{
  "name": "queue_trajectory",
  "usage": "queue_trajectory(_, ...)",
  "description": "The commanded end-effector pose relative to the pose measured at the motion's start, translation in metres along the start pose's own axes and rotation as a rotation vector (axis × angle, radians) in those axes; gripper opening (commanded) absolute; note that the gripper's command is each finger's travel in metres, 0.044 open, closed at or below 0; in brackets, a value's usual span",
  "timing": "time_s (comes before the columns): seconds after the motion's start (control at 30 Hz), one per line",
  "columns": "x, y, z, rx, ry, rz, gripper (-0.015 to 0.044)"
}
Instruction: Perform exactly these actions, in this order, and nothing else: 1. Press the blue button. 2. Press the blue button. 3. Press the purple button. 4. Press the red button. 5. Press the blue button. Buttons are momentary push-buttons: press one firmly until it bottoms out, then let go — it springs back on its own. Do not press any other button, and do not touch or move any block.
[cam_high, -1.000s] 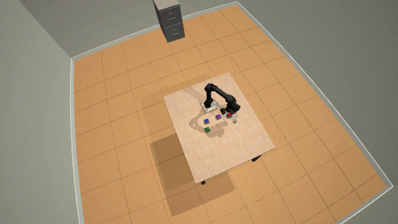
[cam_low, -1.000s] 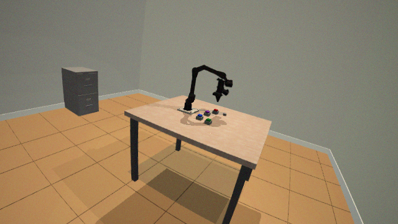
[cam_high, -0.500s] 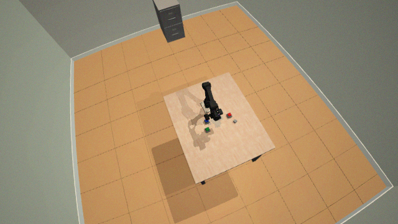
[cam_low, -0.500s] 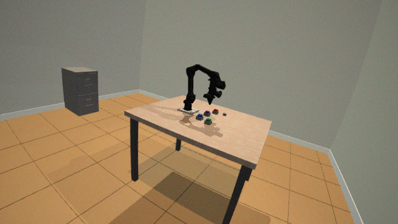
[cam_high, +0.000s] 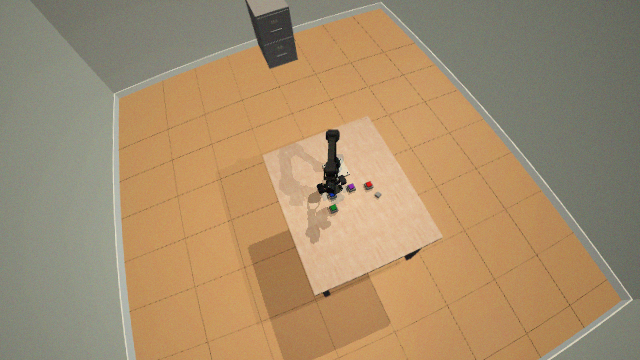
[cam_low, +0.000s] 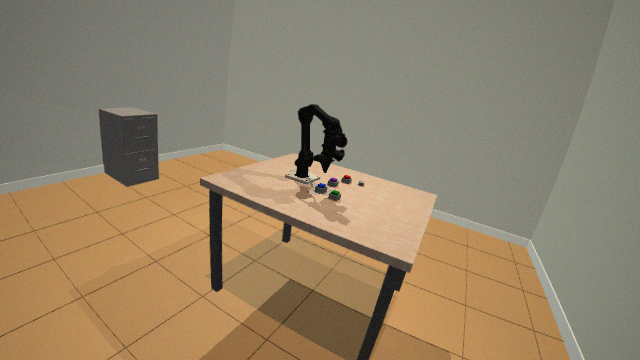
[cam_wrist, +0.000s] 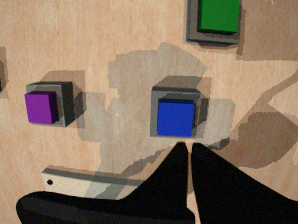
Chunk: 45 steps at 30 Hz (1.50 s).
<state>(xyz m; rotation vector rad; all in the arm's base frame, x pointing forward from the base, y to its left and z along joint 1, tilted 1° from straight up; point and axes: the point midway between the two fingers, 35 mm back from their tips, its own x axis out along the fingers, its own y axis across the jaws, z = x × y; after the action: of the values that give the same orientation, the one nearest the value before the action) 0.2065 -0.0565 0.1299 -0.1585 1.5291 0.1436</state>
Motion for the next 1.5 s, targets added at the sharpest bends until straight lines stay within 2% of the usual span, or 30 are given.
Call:
queue_trajectory(0.0, 0.04, 0.002, -0.007, -0.002, 0.022, 0.01, 0.002)
queue_trajectory(0.9, 0.075, 0.002, -0.008, -0.002, 0.022, 0.01, 0.002)
queue_trajectory(1.47, 0.076, 0.002, -0.009, -0.002, 0.022, 0.01, 0.002)
